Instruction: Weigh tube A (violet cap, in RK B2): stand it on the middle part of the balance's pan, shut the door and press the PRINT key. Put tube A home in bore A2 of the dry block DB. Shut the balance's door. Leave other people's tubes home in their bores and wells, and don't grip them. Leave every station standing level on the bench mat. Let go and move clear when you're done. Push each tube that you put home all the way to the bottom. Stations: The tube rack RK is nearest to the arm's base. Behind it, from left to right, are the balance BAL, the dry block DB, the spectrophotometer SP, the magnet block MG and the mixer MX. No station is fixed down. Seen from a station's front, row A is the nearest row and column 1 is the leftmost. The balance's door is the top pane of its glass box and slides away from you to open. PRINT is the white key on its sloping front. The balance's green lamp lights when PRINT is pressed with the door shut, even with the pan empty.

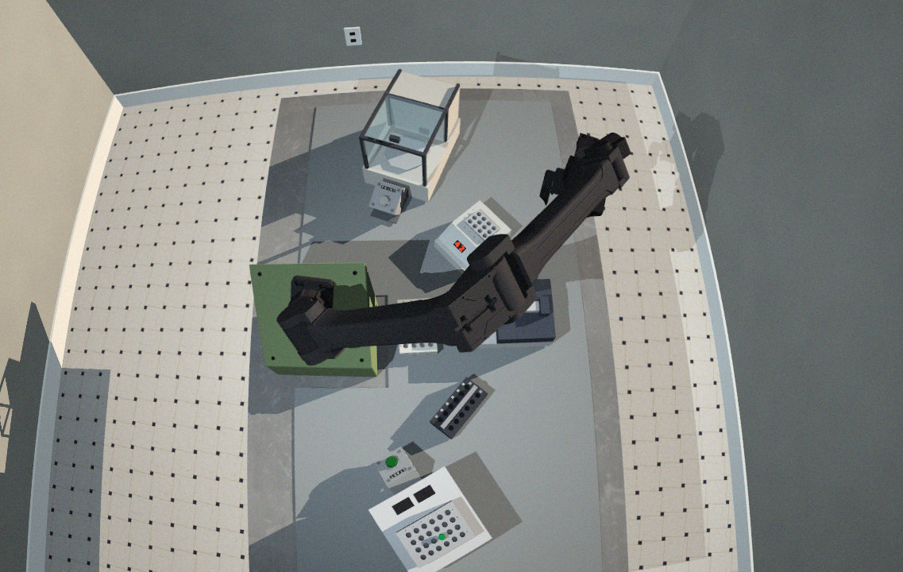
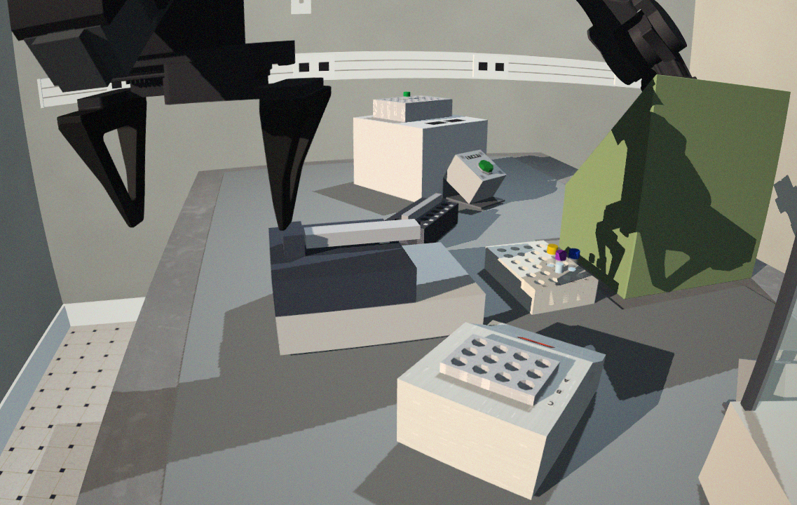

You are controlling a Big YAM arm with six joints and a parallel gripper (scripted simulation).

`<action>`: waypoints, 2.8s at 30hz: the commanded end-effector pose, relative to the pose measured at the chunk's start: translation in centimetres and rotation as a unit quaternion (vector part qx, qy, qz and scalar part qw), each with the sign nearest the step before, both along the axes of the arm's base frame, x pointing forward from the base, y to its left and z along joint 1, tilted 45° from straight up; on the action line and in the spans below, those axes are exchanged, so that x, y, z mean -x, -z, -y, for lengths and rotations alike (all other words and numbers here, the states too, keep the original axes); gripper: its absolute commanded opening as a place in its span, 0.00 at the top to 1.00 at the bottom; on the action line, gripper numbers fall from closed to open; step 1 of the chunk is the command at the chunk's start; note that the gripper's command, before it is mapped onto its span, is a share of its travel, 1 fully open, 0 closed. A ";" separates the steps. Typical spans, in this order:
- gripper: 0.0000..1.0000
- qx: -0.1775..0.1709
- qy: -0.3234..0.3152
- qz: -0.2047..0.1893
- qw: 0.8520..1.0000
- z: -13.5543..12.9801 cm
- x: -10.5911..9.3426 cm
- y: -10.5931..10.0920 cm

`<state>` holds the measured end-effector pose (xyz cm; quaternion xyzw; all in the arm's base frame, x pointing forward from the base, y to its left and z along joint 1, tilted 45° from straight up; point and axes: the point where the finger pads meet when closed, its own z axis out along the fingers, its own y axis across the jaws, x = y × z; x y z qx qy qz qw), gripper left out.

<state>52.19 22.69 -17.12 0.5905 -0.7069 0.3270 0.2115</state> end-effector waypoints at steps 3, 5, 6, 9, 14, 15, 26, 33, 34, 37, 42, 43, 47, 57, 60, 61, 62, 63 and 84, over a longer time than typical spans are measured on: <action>0.00 -0.003 -0.003 0.004 1.000 -0.5 -0.2 -0.4; 0.00 -0.003 -0.003 0.004 1.000 -0.5 -0.2 -0.4; 0.00 -0.003 -0.003 0.004 1.000 -0.5 -0.2 -0.4; 0.00 -0.003 -0.003 0.004 1.000 -0.5 -0.2 -0.4; 0.00 -0.003 -0.003 0.004 1.000 -0.5 -0.2 -0.4; 0.00 -0.003 -0.003 0.004 1.000 -0.5 -0.2 -0.4; 0.64 -0.022 -0.009 0.029 0.999 -6.2 -0.8 -5.8; 0.64 -0.018 -0.009 0.023 1.000 -8.0 0.0 -7.2; 0.64 -0.018 -0.009 0.023 1.000 -8.0 0.0 -7.2; 0.64 -0.018 -0.002 0.023 1.000 -8.4 -0.3 -8.3; 0.64 -0.020 -0.009 0.025 0.999 -10.5 0.4 -10.1; 0.64 -0.019 -0.010 0.023 1.000 -10.5 0.4 -9.9; 0.64 -0.011 -0.003 0.012 1.000 -8.8 0.4 -8.8; 0.70 -0.024 0.042 0.066 0.997 -9.9 5.4 -7.6; 0.70 -0.022 0.062 0.081 0.994 -9.9 7.3 -6.3; 0.70 -0.029 0.075 0.097 0.992 -10.3 7.9 -6.7; 0.70 -0.031 0.084 0.106 0.990 -10.4 8.8 -6.4; 0.70 -0.033 0.096 0.117 0.988 -10.5 9.6 -6.1; 0.70 -0.053 0.255 0.267 0.928 -11.9 20.7 -1.4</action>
